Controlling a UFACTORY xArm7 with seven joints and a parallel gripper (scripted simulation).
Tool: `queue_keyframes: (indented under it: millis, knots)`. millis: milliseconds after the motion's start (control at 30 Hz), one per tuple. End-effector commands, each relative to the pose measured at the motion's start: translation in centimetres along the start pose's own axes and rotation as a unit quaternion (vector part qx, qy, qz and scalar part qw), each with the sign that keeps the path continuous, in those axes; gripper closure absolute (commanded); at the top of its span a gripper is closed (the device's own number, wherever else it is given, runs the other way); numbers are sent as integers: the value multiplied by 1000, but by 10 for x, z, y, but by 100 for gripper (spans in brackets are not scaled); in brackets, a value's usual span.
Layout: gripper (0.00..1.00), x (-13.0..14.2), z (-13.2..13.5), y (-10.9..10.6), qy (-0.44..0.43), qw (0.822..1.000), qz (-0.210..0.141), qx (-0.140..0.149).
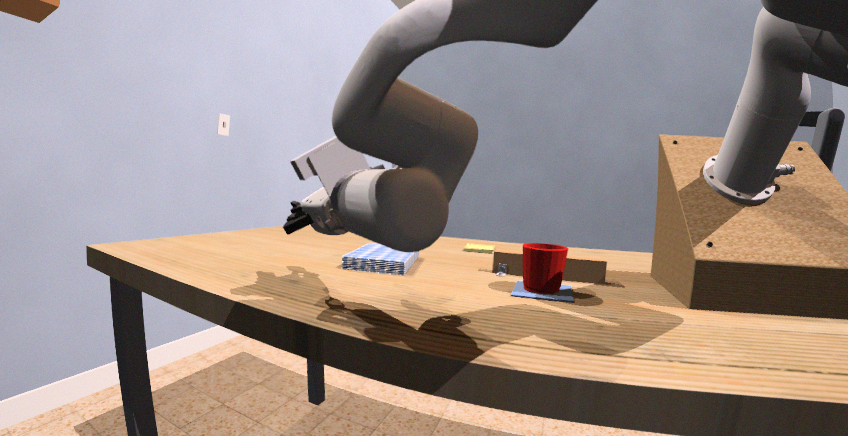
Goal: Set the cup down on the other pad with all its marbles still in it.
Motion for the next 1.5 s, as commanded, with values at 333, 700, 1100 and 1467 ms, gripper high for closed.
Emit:
queue_keyframes:
  millis: [333,700,1100,1467]
  knots:
    - [0,-3,1,1,2,1000,2,2]
    - [100,-2,4,-1,10,1000,-9,1]
    - [100,18,51,-36,135,972,-190,4]
    - [100,37,94,-59,236,915,-328,5]
Point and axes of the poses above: the point where the finger pads meet when closed, its own y axis out along the fingers, its own z axis across the jaws, x = y × z, the point moved 8 cm from there along -y, back along the fingers, and after that the axes turned 11 degrees about -y, right-handed, at the moved point
